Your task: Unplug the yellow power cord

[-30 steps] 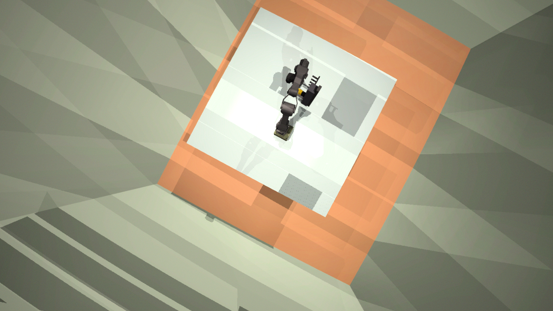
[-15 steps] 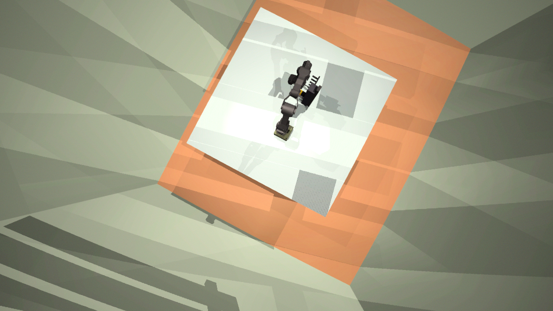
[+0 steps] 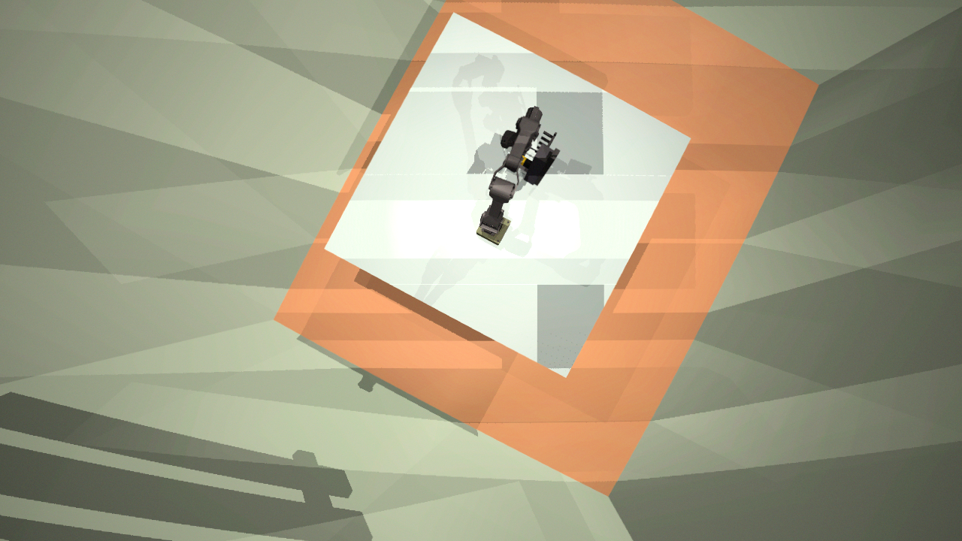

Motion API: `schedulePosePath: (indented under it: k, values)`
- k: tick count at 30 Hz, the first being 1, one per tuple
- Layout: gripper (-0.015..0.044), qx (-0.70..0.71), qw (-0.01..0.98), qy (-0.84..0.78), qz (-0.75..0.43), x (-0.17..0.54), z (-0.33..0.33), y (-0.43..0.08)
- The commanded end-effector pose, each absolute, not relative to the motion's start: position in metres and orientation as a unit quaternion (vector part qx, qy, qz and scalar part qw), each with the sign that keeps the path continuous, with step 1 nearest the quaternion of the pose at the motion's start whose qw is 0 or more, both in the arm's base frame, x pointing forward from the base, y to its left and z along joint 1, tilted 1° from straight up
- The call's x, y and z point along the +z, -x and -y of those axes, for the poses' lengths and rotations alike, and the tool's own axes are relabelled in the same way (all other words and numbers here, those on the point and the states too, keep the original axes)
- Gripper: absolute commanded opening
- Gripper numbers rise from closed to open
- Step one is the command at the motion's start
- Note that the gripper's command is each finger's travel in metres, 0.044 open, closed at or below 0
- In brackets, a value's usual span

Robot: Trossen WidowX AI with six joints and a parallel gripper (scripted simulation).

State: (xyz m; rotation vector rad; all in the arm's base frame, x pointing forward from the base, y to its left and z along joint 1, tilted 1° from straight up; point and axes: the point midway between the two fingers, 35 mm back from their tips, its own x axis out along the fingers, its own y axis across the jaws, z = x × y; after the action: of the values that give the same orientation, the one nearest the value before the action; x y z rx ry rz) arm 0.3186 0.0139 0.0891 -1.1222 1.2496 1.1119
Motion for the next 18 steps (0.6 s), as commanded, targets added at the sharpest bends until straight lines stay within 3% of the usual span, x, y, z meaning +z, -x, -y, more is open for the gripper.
schedulePosePath:
  k: [1, 18]
  values:
    - [0.0015, 0.467, 0.534, 0.471, -0.524, 0.09, -0.014, -0.318]
    - [0.0, 0.467, 0.534, 0.471, -0.524, 0.09, -0.033, -0.323]
